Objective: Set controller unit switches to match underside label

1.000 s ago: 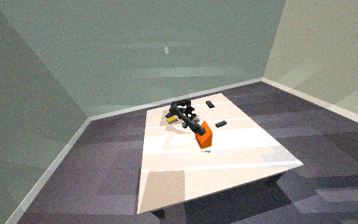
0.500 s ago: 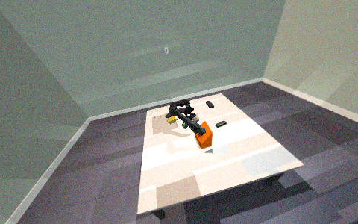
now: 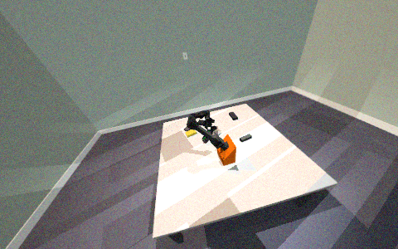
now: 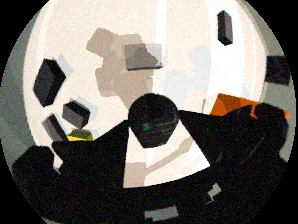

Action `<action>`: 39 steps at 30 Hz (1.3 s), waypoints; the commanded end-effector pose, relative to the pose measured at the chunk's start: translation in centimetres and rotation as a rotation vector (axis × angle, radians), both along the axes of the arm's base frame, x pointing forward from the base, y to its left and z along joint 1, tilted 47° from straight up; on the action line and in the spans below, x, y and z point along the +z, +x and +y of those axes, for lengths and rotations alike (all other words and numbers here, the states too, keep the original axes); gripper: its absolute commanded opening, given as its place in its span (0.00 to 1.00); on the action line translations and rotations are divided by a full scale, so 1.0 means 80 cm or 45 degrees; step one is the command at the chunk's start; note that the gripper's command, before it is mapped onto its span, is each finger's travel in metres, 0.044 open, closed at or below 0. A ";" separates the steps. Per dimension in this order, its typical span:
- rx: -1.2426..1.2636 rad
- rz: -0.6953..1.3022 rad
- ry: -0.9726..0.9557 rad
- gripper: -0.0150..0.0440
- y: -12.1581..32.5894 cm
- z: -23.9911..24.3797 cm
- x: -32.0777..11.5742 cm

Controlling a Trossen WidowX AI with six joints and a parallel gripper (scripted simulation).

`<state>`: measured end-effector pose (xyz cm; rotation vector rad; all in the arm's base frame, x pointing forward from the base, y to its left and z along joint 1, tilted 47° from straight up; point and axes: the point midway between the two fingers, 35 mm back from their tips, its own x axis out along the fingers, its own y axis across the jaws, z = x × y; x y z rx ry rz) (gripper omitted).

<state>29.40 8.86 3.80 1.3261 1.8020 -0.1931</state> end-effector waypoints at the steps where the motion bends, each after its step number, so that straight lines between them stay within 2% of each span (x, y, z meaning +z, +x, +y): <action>1: -0.006 0.014 0.001 0.82 -0.006 0.003 0.004; 39: -0.042 -0.028 -0.085 0.82 -0.023 0.009 0.040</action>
